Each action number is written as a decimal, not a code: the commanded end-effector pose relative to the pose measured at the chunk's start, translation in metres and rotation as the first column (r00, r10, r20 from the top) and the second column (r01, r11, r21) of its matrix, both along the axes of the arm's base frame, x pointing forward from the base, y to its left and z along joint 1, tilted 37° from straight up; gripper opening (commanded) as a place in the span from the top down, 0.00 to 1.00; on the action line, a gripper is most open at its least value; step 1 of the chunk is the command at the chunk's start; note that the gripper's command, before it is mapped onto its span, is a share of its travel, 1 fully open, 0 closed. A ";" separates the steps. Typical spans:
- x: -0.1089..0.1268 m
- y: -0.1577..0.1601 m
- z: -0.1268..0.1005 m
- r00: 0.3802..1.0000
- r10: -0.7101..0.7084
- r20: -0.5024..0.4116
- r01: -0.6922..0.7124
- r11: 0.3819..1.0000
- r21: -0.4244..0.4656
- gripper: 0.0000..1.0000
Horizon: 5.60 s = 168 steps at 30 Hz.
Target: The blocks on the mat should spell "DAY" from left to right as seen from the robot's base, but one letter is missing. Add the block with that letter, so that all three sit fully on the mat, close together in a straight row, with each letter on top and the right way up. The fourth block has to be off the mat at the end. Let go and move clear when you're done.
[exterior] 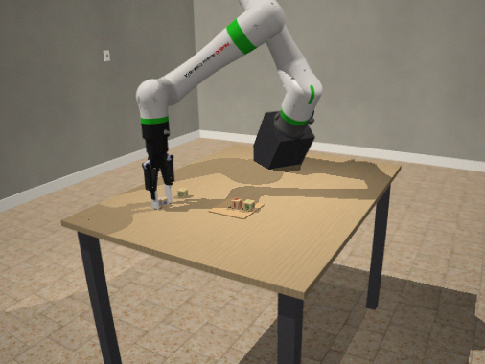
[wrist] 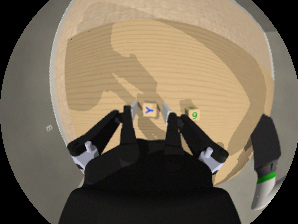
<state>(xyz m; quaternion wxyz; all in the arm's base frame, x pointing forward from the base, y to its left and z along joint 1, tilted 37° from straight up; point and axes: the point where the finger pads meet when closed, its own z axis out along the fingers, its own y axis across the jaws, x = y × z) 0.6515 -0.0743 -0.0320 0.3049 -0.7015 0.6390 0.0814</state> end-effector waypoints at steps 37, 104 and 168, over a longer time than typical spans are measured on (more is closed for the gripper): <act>0.000 0.000 0.000 1.000 0.000 0.000 0.000 1.000 0.000 0.84; -0.077 0.013 0.120 0.999 0.035 0.023 -0.035 0.999 -0.013 0.84; -0.139 0.161 0.070 0.995 0.087 0.056 -0.085 0.996 -0.033 0.84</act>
